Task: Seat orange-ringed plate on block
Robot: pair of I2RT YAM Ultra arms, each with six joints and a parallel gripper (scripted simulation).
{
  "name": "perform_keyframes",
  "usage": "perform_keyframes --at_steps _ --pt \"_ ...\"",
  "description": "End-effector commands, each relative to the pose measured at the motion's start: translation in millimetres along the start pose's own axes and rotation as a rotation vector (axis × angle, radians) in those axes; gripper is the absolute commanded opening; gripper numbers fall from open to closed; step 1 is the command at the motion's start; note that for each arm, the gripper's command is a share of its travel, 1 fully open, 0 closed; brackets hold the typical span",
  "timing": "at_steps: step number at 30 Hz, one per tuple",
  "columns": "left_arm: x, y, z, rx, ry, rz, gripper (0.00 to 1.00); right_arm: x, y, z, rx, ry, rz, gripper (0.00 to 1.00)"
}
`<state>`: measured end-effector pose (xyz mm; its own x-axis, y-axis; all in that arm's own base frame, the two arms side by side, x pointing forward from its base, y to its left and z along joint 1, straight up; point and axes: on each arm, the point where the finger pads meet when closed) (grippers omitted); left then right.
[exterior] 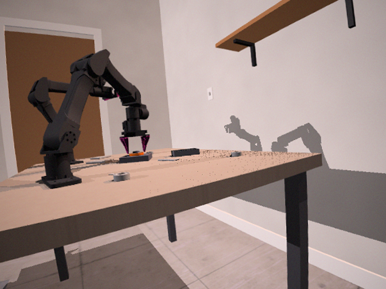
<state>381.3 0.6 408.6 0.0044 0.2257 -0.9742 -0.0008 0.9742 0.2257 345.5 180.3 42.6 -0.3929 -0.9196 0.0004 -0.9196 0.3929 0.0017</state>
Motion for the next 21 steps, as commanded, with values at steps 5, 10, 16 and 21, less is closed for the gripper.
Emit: perform_keyframes --at_steps 5,10,16,21 --pt "-15 5 -4 -0.011 -0.043 -0.005 1.00 -5 1 -52 0.015 -0.034 -0.002 0.79" --pt "-15 5 -4 -0.011 -0.043 -0.005 1.00 -5 0 -64 0.019 -0.039 -0.002 0.79" --pt "-15 5 -4 -0.011 -0.043 -0.005 1.00 -10 -5 -82 0.045 -0.071 -0.001 0.79" --pt "-15 5 -4 -0.011 -0.043 -0.005 1.00 -3 0 -66 0.028 -0.050 0.000 0.79"
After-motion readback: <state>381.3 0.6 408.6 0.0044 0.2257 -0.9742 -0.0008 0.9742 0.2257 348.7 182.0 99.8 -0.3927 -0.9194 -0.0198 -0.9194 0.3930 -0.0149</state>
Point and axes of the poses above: on each arm, the point where the finger pads meet when closed, its own z axis out along the fingers, its own y axis across the jaws, x = y × z, and after that the axes turned 13 degrees about z, right-handed
